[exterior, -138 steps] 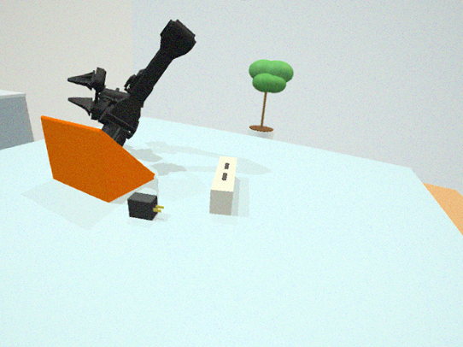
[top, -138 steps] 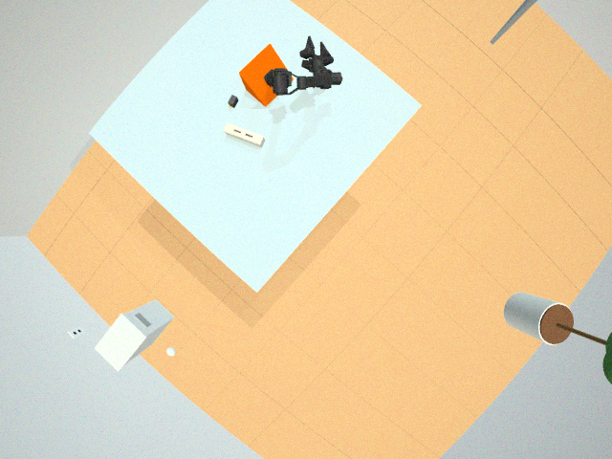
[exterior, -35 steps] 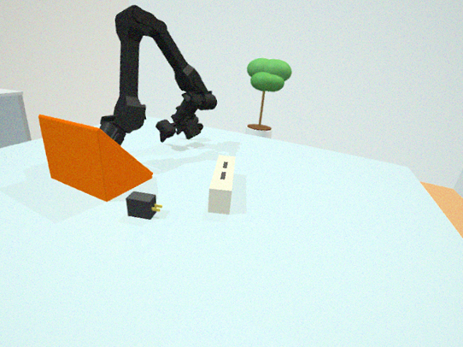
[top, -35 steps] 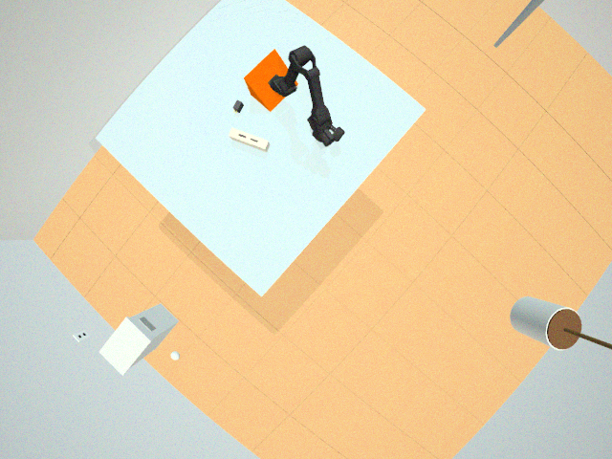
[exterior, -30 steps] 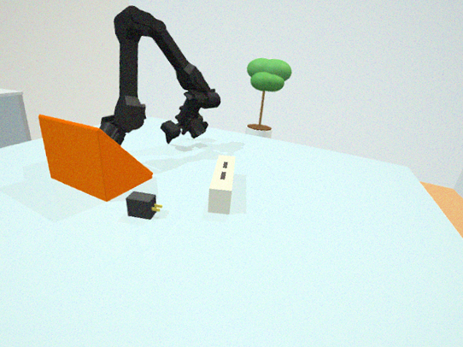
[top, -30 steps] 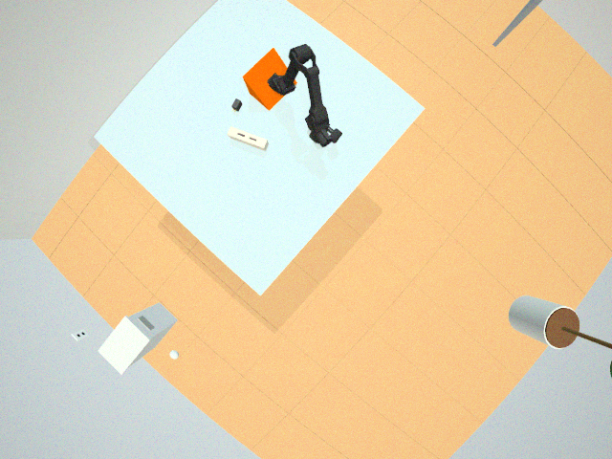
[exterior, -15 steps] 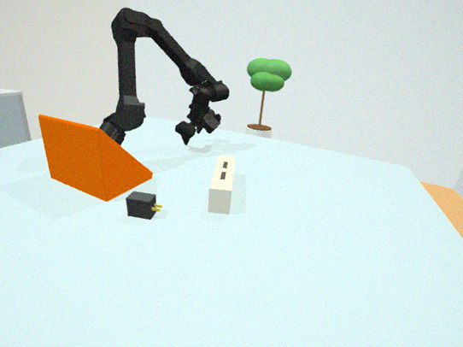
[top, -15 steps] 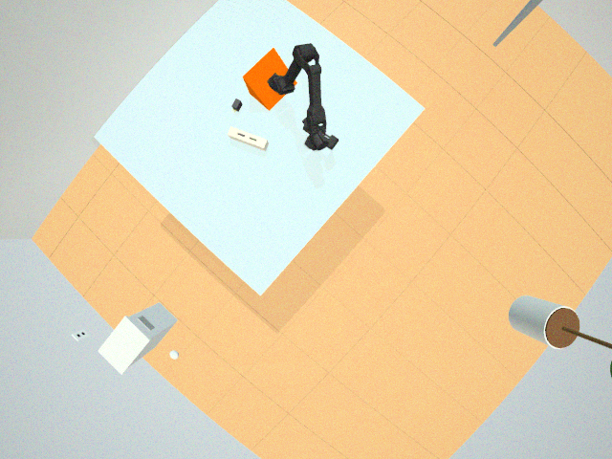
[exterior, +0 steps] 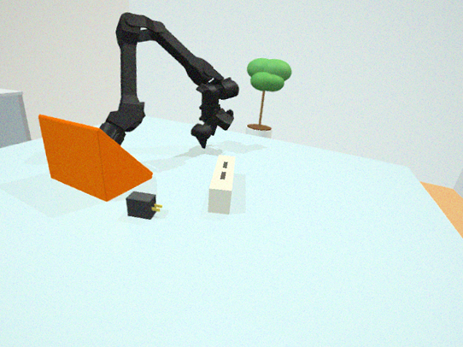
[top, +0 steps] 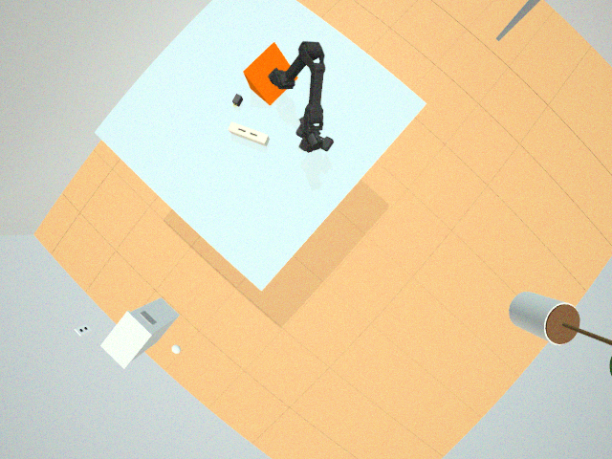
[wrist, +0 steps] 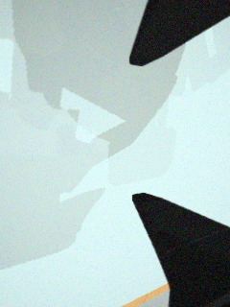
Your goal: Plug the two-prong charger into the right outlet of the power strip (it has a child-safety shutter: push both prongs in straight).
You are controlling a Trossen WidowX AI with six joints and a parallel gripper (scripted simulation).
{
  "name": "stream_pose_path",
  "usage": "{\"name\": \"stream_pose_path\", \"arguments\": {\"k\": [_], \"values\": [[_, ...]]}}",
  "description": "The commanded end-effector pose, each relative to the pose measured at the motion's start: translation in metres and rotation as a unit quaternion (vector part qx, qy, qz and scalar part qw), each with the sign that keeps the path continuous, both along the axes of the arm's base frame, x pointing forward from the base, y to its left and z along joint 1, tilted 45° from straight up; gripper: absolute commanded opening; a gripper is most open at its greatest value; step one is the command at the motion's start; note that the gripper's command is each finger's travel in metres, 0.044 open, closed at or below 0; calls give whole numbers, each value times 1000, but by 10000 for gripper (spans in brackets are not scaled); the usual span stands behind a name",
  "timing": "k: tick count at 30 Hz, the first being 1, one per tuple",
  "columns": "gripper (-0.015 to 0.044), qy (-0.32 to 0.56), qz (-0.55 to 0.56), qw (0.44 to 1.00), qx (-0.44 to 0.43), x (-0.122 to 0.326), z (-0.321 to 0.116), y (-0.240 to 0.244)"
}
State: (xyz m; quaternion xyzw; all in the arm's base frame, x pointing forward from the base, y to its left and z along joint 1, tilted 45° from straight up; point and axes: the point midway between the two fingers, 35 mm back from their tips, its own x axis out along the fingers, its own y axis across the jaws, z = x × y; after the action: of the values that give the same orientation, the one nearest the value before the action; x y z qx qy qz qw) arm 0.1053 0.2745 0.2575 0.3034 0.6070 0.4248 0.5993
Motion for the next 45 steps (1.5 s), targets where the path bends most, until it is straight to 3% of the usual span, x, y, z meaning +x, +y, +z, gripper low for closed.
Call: {"name": "stream_pose_path", "arguments": {"k": [1,45], "values": [[440,-27,-14,999,-11,20,-6,-3],[440,-205,-89,965,-140,167,-64,-87]]}}
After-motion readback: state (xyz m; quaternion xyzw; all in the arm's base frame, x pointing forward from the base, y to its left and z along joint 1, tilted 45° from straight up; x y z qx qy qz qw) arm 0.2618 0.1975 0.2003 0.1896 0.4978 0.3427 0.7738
